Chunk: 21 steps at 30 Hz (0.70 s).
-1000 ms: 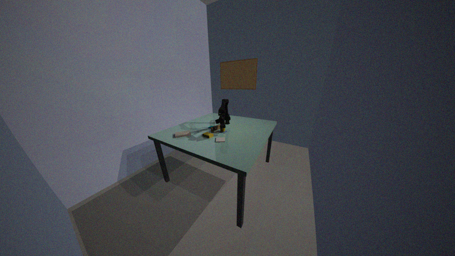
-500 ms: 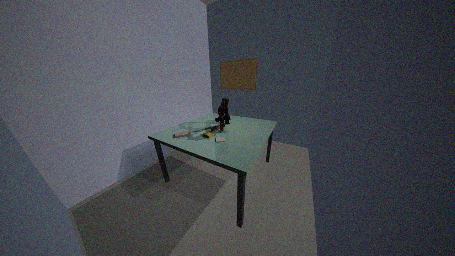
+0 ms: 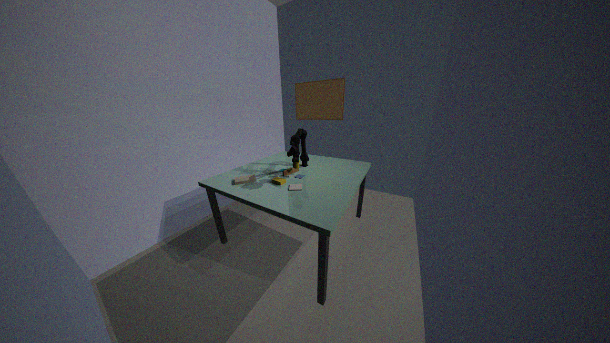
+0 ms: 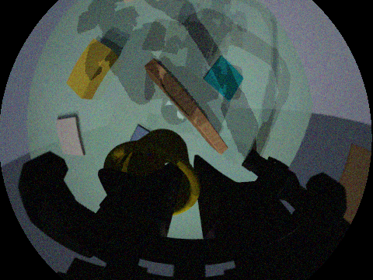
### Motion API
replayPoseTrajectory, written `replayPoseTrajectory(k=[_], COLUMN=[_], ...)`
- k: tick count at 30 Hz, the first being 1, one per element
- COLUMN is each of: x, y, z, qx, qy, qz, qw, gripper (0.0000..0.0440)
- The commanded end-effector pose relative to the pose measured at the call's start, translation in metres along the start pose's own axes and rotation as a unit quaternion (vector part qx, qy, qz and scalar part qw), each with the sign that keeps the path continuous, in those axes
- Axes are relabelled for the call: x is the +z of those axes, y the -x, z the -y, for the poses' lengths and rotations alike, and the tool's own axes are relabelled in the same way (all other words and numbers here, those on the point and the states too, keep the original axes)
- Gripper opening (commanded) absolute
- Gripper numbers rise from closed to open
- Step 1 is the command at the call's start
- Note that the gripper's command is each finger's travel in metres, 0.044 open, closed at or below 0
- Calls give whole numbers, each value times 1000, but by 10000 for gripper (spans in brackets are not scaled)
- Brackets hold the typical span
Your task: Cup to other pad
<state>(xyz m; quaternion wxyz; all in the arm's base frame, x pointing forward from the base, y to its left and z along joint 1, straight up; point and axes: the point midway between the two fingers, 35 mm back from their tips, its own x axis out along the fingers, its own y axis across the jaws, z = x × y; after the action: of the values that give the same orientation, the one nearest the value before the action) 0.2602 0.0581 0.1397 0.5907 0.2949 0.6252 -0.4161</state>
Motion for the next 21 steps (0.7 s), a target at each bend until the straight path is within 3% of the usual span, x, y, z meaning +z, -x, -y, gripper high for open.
replayPoseTrajectory(k=[1,21], x=[6,60], y=[11,28], z=[5,22], qx=[17,75], qy=[-20,-111], qz=[2,23], qw=[1000,991], gripper=[0,0])
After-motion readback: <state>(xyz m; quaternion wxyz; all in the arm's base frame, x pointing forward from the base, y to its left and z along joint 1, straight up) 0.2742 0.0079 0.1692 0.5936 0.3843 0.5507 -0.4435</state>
